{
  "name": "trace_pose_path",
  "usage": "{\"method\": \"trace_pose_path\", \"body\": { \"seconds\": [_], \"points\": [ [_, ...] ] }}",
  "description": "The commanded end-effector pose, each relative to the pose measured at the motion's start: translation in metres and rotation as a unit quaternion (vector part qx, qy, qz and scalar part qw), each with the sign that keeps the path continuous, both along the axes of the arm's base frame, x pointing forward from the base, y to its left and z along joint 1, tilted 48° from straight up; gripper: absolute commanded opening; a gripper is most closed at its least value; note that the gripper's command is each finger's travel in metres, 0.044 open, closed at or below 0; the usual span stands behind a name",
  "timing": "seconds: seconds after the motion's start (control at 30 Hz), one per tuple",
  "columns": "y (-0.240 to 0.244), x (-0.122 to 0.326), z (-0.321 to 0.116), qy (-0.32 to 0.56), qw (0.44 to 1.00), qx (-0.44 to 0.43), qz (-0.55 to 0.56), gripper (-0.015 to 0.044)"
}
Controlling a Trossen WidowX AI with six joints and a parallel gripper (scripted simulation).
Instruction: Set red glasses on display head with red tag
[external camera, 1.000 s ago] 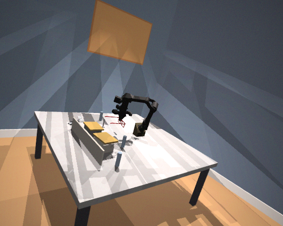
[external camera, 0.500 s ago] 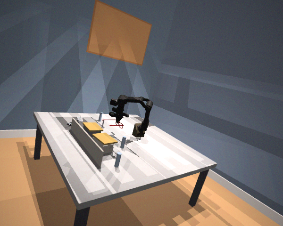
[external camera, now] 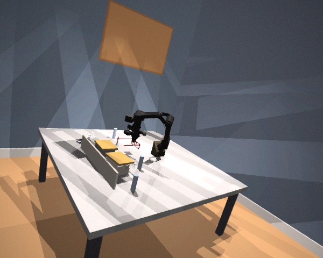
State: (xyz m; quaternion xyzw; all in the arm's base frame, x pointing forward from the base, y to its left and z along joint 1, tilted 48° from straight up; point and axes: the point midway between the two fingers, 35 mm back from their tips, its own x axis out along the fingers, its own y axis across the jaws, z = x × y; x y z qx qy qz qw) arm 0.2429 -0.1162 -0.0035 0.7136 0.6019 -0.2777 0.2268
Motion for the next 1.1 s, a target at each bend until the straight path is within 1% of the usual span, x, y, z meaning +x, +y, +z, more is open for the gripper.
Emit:
{"method": "trace_pose_path", "body": {
  "seconds": [0.0,1.07],
  "points": [
    [0.004,0.000,-0.004,0.002,1.000,0.002,-0.002,0.0000],
    [0.027,0.005,-0.026,0.001,1.000,0.003,-0.002,0.0000]
  ]
}}
